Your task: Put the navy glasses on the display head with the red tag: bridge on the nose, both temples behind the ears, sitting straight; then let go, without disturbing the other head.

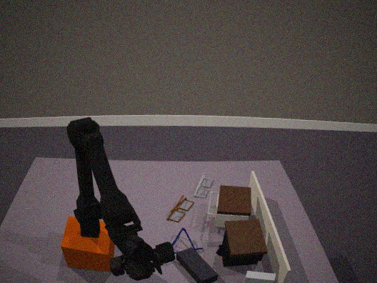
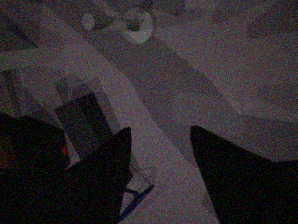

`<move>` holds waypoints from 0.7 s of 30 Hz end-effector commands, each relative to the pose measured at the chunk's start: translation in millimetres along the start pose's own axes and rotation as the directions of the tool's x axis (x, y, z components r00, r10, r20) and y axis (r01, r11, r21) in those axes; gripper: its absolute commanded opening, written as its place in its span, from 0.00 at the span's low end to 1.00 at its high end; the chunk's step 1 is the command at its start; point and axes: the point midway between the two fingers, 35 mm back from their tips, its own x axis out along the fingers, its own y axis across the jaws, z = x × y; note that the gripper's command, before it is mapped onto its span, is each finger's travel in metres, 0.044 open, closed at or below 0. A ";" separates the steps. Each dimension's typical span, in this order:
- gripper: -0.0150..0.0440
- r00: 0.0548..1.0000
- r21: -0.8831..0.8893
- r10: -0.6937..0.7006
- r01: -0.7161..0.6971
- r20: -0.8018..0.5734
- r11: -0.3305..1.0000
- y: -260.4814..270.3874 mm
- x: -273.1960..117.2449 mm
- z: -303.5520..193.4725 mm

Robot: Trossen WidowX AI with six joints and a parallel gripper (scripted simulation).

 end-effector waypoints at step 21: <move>0.59 0.923 -0.596 -0.384 -0.327 -0.034 -0.733 108.4 68.7 -243.1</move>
